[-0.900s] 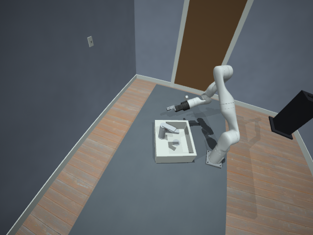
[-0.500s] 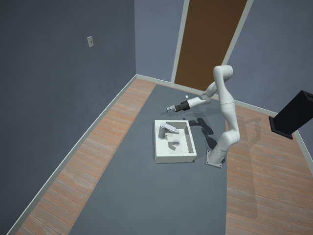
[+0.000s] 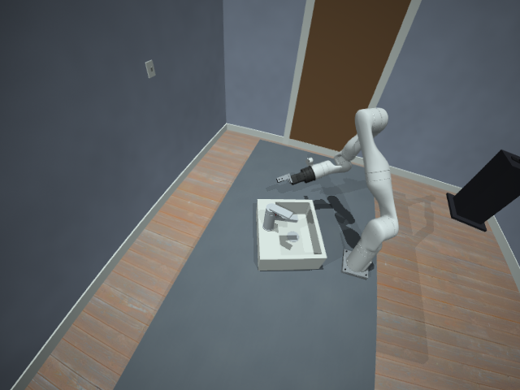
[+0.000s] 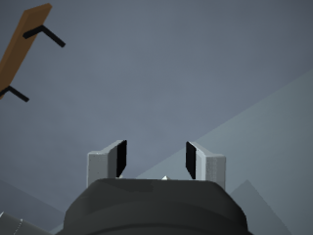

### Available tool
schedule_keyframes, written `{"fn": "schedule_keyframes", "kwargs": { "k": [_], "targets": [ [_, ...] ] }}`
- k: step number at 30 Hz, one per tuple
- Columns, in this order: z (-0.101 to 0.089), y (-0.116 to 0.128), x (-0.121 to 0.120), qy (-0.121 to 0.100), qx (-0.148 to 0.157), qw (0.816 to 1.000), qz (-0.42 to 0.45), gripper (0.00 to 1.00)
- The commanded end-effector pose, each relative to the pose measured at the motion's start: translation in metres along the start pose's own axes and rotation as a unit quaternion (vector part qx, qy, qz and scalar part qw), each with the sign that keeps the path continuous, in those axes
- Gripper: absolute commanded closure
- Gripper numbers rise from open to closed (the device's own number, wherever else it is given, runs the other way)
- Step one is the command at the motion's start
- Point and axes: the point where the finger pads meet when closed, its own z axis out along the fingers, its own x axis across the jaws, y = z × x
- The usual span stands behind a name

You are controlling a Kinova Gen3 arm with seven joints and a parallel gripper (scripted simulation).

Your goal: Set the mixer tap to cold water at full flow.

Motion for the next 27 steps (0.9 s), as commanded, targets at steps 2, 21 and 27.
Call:
{"fn": "schedule_keyframes", "kwargs": {
  "k": [2, 21, 27],
  "targets": [
    [-0.005, -0.011, -0.009, -0.003, 0.007, 1.0, -0.023, 0.0],
    [-0.051, -0.081, -0.098, -0.03, 0.048, 0.968, -0.244, 0.0],
    [-0.051, -0.081, -0.098, -0.03, 0.048, 0.968, -0.244, 0.0]
  ]
}}
